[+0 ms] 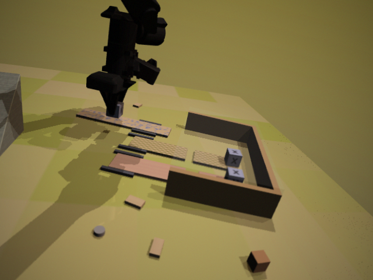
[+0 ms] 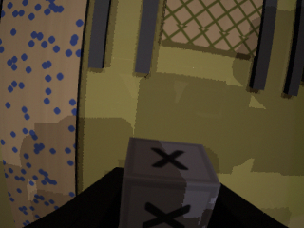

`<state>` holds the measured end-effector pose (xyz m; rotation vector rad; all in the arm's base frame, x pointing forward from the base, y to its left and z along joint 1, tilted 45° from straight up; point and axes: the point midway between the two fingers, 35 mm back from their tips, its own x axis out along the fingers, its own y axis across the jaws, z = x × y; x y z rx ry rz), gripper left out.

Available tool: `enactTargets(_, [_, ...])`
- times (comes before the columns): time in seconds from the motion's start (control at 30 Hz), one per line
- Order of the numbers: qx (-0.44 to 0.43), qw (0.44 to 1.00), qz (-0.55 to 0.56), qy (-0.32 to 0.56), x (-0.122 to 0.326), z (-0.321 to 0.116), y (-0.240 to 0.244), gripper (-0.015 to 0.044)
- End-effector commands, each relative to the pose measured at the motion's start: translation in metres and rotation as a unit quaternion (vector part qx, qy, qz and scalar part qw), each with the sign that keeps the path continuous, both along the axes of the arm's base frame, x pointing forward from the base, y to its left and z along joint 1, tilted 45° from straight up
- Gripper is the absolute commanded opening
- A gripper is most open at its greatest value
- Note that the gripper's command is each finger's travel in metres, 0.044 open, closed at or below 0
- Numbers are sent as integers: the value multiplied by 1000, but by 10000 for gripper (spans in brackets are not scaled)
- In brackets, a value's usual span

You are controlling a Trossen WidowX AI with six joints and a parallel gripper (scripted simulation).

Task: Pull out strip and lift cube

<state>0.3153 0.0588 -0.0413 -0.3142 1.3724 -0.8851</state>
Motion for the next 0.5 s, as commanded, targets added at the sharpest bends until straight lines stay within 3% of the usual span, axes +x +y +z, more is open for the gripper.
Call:
enactTargets(0.0, [3, 1000, -2, -3, -15, 3, -2, 0])
enactTargets(0.47, [4, 1000, -2, -3, -16, 29, 23, 0])
